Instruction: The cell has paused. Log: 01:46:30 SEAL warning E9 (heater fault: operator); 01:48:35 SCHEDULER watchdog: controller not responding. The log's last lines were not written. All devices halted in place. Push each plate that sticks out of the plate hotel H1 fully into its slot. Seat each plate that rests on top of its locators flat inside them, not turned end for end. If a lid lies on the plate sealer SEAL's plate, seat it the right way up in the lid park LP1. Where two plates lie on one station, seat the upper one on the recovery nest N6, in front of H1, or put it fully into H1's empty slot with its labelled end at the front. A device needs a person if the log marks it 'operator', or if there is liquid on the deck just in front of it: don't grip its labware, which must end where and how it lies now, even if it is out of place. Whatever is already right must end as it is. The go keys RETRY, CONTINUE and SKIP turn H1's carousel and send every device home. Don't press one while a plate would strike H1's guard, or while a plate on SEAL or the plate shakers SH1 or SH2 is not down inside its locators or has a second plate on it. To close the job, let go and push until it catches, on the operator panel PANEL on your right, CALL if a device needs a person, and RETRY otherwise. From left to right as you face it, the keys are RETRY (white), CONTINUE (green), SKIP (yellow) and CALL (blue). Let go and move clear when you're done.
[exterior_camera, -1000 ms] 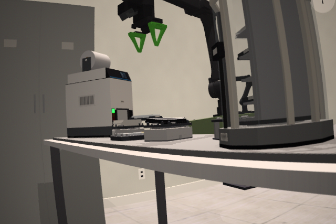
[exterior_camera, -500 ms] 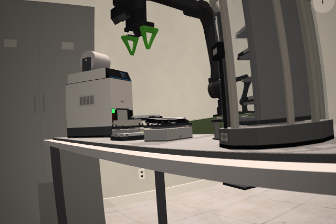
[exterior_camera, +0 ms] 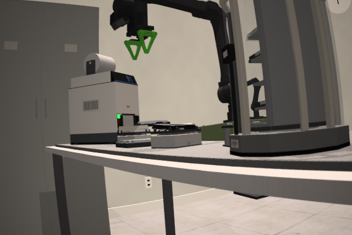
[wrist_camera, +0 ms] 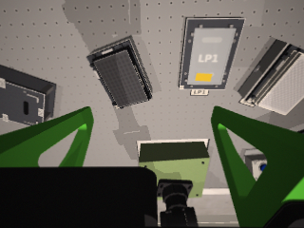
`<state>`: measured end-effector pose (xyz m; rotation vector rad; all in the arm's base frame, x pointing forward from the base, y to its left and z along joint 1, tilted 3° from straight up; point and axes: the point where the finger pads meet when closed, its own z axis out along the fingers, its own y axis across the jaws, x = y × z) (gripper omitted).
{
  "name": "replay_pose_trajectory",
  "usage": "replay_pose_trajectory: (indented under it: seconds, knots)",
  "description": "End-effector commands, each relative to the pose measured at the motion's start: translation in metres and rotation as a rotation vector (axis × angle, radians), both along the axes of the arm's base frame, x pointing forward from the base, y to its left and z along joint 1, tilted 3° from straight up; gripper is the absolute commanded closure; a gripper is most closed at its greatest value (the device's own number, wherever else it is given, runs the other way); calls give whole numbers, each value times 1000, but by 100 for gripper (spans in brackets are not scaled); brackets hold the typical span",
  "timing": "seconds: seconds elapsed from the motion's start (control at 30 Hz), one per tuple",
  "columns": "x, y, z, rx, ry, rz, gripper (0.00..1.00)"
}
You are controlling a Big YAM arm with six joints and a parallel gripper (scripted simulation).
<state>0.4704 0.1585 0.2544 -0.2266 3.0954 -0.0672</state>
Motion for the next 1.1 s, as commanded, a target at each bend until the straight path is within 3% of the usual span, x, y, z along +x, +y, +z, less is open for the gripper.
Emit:
replay_pose_trajectory:
  seconds: [0.0,0.8,0.83,1.07]
  knots:
    - [2,-16,-2,9,-15,-173,0]
    - [3,-83,6,9,-25,-168,0]
    - [6,-86,-7,2,2,-168,0]
    - [4,-109,6,7,-22,-168,0]
